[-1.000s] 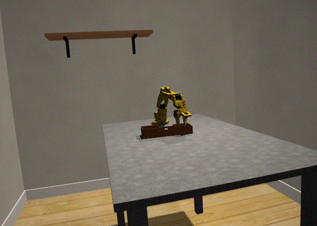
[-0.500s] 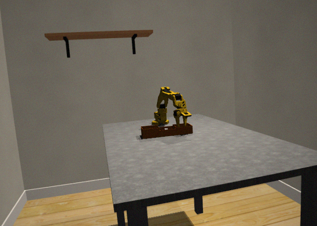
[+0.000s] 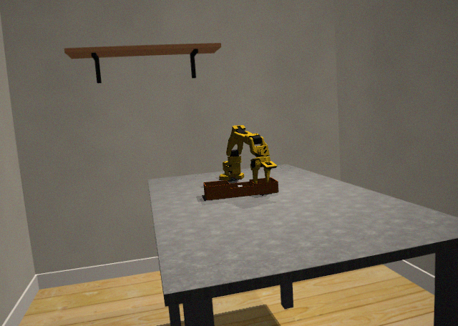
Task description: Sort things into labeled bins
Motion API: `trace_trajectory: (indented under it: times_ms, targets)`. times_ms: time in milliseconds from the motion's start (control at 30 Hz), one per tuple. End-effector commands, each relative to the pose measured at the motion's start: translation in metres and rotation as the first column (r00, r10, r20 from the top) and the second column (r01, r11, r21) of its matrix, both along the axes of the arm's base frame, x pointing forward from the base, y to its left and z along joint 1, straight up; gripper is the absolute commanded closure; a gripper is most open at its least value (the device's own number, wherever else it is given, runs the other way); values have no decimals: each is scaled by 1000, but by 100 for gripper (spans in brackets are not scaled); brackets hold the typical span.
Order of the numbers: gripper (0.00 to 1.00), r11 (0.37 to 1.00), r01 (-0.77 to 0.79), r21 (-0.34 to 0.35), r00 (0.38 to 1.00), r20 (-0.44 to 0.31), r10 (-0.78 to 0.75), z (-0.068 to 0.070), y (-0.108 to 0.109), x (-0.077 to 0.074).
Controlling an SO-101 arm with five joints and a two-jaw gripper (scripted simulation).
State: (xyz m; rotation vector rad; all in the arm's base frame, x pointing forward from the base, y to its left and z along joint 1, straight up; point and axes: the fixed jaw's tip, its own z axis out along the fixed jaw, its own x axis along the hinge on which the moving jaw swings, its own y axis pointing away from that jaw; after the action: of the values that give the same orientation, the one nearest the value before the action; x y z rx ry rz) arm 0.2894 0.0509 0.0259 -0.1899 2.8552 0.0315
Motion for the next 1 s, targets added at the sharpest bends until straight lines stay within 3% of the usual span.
trace_trajectory:
  times_ms: [0, 200, 767, 967]
  targets:
    - [77, 1000, 2, 8, 998, 59, -2, 13, -1, 7]
    - [77, 1000, 2, 8, 998, 59, -2, 19, -1, 6]
    - [77, 1000, 2, 8, 998, 59, -2, 57, -3, -5]
    - [77, 1000, 2, 8, 998, 59, -2, 61, -3, -7]
